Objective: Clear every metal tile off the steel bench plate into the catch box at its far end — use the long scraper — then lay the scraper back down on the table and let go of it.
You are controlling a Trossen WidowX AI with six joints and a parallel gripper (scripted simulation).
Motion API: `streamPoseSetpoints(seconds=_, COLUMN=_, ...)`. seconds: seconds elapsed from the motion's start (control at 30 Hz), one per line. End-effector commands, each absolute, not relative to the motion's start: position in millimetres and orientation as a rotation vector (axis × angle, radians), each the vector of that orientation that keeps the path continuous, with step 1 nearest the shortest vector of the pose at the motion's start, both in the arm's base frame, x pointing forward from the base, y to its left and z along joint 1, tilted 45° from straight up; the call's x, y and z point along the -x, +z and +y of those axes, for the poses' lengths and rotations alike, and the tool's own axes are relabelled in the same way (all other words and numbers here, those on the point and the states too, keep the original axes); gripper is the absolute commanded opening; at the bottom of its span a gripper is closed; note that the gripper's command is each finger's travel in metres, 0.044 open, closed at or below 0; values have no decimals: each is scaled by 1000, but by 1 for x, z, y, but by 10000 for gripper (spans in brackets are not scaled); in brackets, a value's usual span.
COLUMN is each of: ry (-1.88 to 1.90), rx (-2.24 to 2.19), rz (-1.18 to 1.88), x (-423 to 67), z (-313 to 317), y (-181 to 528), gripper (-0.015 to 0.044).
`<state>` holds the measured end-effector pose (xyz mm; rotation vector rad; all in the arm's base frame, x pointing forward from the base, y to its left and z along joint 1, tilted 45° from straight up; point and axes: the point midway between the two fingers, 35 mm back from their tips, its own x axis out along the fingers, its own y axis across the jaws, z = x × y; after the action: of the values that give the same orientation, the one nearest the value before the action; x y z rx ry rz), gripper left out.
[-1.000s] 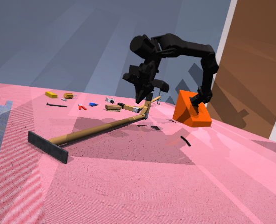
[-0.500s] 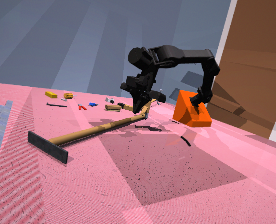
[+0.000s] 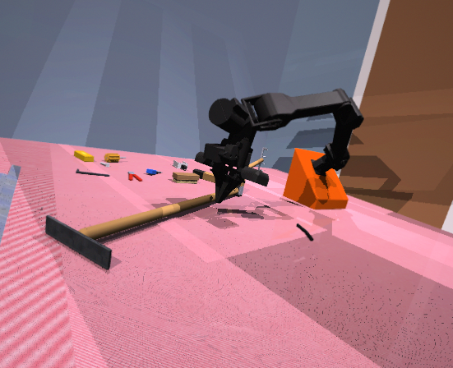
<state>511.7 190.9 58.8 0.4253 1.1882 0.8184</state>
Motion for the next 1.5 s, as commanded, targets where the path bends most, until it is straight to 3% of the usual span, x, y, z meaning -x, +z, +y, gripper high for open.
streamPoseSetpoints(seconds=0.0, ry=812, rx=-429, rz=1198, x=-508, z=198, y=49, gripper=0)
streamPoseSetpoints(seconds=1.47, ry=813, rx=-427, rz=1187, x=-527, z=192, y=19, gripper=0)
